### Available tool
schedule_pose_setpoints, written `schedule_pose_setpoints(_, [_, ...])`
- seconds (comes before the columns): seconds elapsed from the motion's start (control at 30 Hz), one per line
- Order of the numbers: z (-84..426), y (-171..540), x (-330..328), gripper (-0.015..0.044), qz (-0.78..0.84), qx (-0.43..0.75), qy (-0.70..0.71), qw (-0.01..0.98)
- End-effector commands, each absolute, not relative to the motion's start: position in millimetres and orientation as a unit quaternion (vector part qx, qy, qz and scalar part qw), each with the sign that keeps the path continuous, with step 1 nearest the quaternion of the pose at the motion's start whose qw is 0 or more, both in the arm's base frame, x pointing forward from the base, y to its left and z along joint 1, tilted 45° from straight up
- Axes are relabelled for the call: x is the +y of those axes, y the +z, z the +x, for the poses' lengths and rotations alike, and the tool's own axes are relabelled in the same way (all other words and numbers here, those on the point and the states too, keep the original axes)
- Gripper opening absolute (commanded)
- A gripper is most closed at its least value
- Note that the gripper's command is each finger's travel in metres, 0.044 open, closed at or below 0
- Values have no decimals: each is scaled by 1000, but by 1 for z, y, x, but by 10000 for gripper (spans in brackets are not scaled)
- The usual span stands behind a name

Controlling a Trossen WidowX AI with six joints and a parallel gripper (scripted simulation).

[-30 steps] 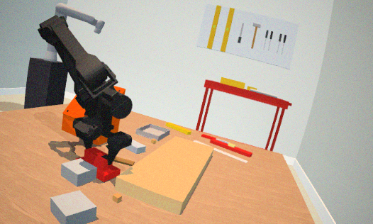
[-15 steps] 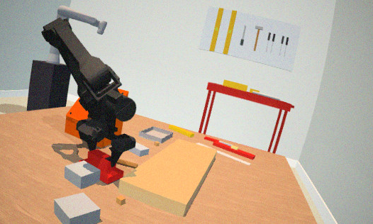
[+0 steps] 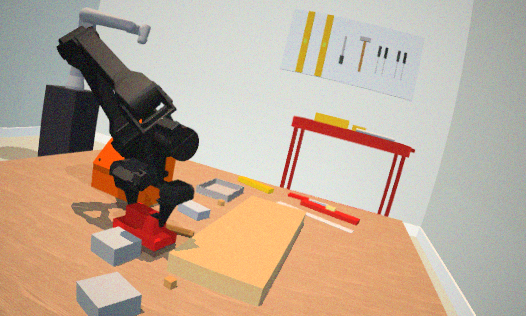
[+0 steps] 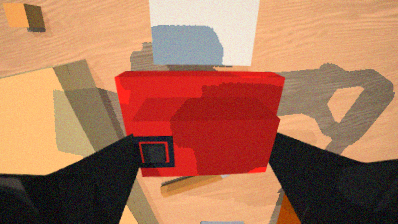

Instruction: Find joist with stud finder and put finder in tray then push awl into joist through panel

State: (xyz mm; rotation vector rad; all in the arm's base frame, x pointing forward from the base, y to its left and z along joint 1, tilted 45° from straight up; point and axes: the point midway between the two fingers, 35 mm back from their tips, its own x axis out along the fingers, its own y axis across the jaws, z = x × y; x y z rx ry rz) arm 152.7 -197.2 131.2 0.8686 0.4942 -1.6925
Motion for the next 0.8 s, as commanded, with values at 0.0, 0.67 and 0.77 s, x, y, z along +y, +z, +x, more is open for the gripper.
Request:
schedule_pose_setpoints(0.0, [155, 137, -193, 0, 368, 206, -715, 557])
schedule_pose_setpoints(0.67, [157, 158, -173, 0, 367, 205, -716, 557])
schedule_pose_setpoints(0.77, [157, 160, -171, 0, 367, 205, -716, 558])
